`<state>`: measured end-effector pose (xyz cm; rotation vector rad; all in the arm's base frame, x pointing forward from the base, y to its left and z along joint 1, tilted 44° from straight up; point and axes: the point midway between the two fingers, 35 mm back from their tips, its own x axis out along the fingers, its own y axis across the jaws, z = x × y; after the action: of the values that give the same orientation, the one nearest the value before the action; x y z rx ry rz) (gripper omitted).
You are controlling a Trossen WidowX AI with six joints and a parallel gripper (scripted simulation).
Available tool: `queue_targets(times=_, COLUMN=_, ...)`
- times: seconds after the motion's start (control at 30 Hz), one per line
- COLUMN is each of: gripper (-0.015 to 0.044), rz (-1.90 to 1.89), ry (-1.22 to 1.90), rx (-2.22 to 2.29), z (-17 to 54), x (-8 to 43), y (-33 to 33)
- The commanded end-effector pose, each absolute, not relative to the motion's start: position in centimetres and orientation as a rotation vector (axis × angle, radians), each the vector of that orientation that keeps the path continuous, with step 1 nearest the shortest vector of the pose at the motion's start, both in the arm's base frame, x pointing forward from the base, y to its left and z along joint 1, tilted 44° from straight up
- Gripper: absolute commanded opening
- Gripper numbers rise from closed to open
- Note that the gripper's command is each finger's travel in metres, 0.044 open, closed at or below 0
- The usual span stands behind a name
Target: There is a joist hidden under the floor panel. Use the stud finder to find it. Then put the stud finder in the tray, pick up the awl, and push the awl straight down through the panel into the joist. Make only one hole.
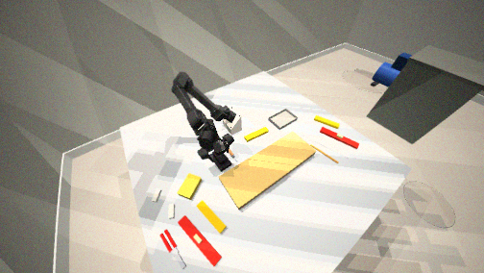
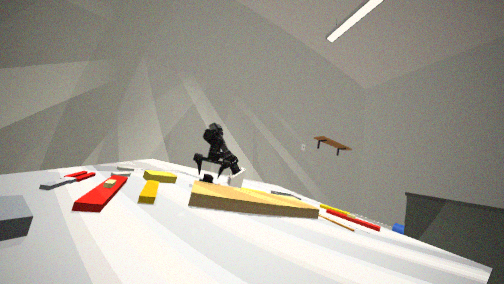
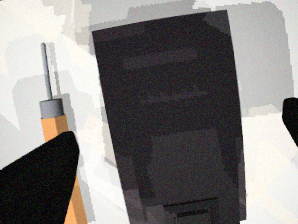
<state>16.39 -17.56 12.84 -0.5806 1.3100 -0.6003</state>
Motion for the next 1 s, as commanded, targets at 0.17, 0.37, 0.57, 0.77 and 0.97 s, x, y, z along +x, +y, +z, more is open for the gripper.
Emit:
queue_targets(times=0.17, gripper=0.044, rz=-0.594, ry=1.311, rx=-0.585, z=11.7, x=16.2, y=-18.5)
queue_targets(times=0.37, gripper=0.044, rz=-0.596, ry=1.31, rx=-0.588, z=11.1, x=15.9, y=-19.1)
queue_targets(times=0.57, gripper=0.0328, rz=-0.596, ry=1.31, rx=-0.588, z=11.1, x=15.9, y=-19.1)
queue_targets(times=0.77, gripper=0.0288, rz=-0.596, ry=1.31, rx=-0.588, z=11.1, x=15.9, y=-19.1)
queue_targets(times=0.97, gripper=0.0248, rz=-0.596, ry=1.31, rx=-0.588, z=11.1, x=15.9, y=-19.1)
